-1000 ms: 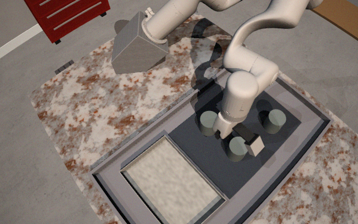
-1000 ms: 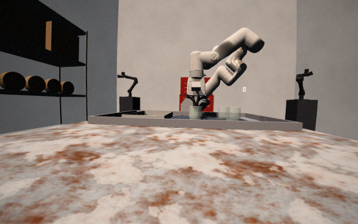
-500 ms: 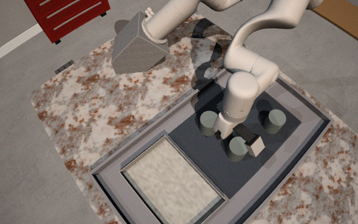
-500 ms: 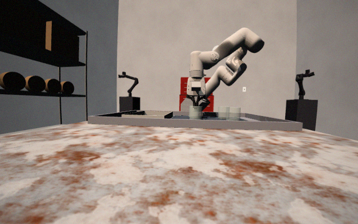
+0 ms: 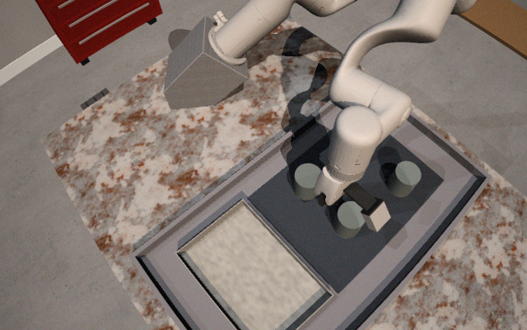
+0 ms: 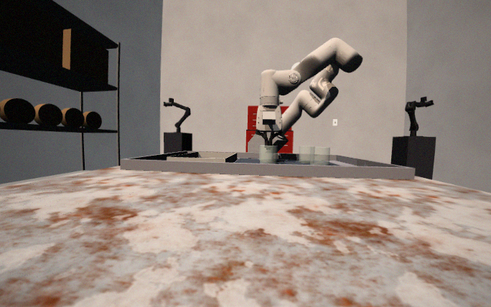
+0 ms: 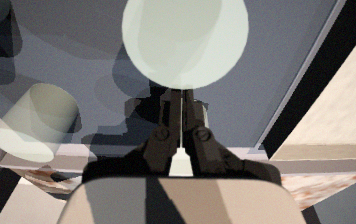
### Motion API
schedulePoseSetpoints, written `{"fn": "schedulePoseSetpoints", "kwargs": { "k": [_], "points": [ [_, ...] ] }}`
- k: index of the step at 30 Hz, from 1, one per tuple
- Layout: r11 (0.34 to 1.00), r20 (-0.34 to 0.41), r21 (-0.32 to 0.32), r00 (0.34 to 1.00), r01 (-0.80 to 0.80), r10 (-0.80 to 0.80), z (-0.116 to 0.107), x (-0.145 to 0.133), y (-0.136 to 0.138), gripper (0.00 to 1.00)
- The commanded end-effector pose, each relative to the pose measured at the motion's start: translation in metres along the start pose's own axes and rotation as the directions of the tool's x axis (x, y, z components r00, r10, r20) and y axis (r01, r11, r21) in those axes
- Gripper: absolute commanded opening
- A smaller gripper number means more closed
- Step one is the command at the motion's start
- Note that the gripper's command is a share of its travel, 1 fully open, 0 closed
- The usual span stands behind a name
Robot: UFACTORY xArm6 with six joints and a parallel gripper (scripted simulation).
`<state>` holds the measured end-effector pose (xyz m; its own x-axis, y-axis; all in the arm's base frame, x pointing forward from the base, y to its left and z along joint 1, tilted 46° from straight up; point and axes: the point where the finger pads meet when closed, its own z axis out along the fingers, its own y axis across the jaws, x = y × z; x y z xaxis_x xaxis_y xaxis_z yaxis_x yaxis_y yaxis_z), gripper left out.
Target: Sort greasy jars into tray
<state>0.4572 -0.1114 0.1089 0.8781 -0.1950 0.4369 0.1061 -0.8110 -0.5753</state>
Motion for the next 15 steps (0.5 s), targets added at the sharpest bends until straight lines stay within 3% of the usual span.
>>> {"fn": "schedulePoseSetpoints", "kwargs": {
  "k": [1, 15],
  "points": [
    [1.000, -0.002, -0.002, 1.000, 0.001, -0.001, -0.0010, 0.0018, 0.0004, 0.00],
    [1.000, -0.002, -0.002, 1.000, 0.001, -0.001, -0.0010, 0.0034, 0.0004, 0.00]
  ]
}}
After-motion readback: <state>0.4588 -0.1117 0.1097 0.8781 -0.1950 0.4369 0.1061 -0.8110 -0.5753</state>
